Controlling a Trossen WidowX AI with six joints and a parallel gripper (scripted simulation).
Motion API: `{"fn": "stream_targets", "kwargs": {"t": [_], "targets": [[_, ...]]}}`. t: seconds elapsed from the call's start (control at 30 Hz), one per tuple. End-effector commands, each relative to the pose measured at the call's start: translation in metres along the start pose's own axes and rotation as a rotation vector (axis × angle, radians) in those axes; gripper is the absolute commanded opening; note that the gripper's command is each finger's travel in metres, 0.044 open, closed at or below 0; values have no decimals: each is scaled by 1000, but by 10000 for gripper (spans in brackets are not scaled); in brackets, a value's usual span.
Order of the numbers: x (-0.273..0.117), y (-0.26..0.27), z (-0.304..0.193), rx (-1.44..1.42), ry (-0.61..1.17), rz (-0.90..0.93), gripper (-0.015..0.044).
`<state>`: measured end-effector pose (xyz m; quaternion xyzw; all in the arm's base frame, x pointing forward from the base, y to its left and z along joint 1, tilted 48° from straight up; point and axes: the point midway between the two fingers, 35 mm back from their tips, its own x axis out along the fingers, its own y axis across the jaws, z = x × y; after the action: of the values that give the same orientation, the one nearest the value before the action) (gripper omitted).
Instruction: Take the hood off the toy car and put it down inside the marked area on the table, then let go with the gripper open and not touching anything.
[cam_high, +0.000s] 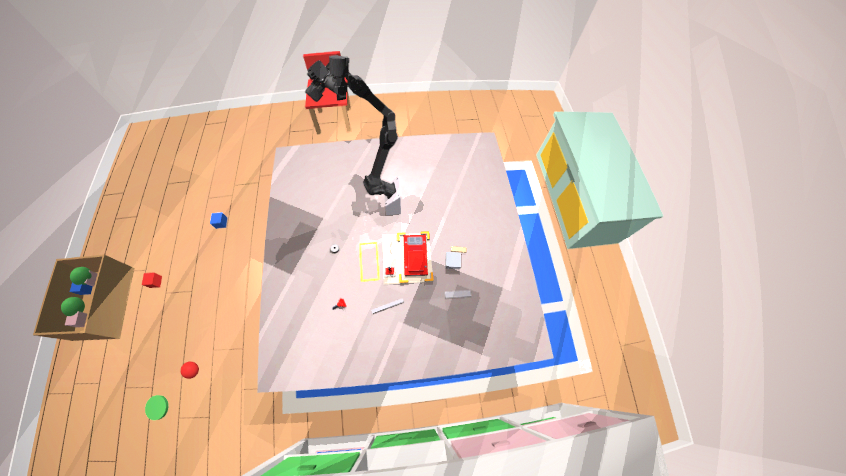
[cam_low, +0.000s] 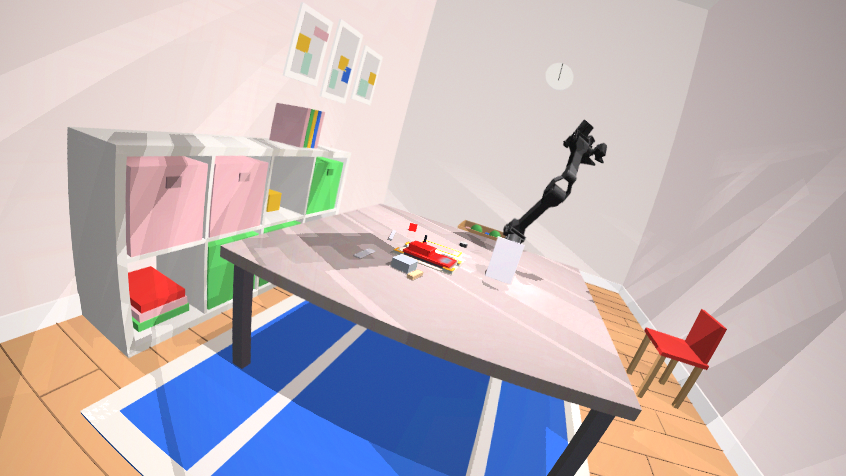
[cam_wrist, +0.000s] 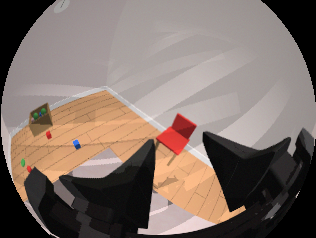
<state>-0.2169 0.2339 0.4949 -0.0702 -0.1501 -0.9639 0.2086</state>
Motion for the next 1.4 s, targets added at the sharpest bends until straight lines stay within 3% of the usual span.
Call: {"fn": "stream_targets", "kwargs": {"t": [0.0,0.27,0.6,0.87,1.1,1.37], "targets": [[1,2,0,-2,0,6,247],[46,111,3,-79,27,252,440],[53,254,-5,-136,73,524,440],[24,368,-34,-271,117,721,440],[-24,459,-70,-357,190,919,440],[-112,538,-126,-482,274,1146,440]]}}
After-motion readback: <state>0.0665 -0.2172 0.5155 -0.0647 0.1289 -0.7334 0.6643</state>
